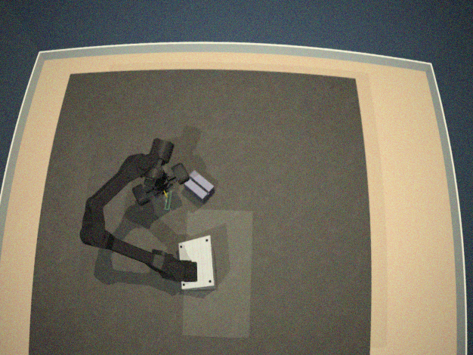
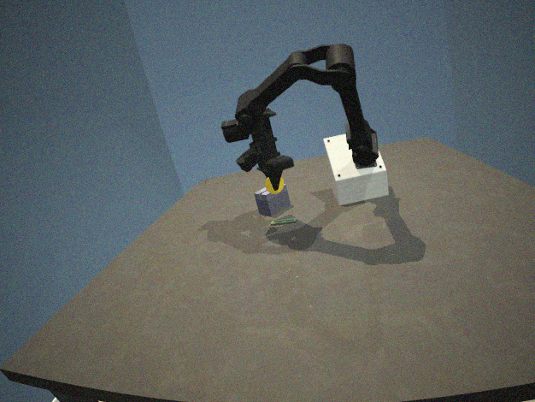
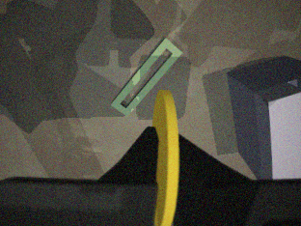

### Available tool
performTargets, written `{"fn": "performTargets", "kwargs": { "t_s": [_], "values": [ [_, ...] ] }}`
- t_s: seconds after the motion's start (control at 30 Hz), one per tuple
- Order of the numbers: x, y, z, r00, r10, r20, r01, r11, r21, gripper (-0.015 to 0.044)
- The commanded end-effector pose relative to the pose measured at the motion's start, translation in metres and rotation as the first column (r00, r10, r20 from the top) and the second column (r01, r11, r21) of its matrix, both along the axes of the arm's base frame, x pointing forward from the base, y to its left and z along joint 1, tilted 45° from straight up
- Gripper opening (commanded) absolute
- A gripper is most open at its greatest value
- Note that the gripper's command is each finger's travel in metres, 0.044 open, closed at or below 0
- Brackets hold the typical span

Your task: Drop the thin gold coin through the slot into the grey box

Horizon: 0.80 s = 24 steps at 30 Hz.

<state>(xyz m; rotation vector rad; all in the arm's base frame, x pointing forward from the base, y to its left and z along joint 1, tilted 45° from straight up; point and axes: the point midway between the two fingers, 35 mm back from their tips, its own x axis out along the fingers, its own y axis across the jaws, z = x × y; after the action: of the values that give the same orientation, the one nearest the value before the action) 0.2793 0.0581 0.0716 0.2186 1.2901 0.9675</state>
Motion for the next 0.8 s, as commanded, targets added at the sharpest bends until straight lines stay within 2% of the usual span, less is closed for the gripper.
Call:
{"fn": "performTargets", "kwargs": {
  "t_s": [0.0,0.23,0.77],
  "values": [
    [0.0,-0.001,0.0,0.991,0.096,0.094,-0.096,0.995,-0.005,0.0],
    [0.0,-0.002,-0.001,0.94,0.243,0.241,-0.245,0.969,-0.023,0.0],
    [0.011,-0.018,-0.015,0.938,0.247,0.245,-0.248,0.968,-0.028,0.0]
  ]
}}
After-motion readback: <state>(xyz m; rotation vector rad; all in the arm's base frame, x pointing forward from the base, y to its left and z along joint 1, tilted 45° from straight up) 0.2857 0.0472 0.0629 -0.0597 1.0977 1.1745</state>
